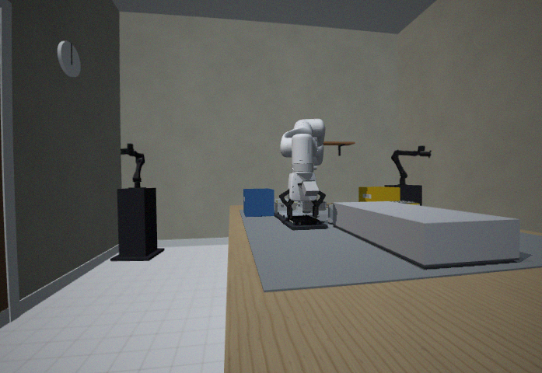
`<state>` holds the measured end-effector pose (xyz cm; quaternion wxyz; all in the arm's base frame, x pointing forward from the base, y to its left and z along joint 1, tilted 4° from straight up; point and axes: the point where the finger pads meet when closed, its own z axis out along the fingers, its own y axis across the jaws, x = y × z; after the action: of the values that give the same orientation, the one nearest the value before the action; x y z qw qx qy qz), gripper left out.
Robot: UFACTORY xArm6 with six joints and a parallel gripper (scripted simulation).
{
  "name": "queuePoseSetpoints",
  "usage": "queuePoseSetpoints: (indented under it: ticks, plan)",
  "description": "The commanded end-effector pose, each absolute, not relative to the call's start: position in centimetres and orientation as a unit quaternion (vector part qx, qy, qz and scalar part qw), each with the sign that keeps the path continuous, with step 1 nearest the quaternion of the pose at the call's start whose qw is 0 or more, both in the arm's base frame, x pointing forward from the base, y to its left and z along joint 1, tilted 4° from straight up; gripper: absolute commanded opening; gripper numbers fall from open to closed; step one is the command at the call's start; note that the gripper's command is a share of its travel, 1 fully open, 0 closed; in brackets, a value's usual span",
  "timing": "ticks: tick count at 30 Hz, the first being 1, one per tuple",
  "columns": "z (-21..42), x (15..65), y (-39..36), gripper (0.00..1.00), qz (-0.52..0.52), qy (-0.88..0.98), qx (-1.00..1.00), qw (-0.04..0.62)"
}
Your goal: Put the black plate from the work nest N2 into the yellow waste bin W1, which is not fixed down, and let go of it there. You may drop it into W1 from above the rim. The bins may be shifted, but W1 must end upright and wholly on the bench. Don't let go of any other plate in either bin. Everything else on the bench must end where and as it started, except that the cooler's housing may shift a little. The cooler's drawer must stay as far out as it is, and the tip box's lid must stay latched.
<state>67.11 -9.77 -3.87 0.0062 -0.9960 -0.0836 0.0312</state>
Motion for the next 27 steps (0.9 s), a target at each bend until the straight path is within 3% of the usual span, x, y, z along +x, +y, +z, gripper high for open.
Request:
queuePoseSetpoints:
  ticks: [1,22,23,27]
  plan:
    - [-3.88,67.29,-9.8,1.0,0.028,-0.084,-0.996,0.005]
    - [-4.01,67.29,-9.8,1.0,0.028,-0.084,-0.996,0.005]
    - [-3.95,67.29,-9.8,0.0,0.028,-0.084,-0.996,0.005]
    - [-3.91,67.3,-9.8,0.0,0.028,-0.084,-0.996,0.005]
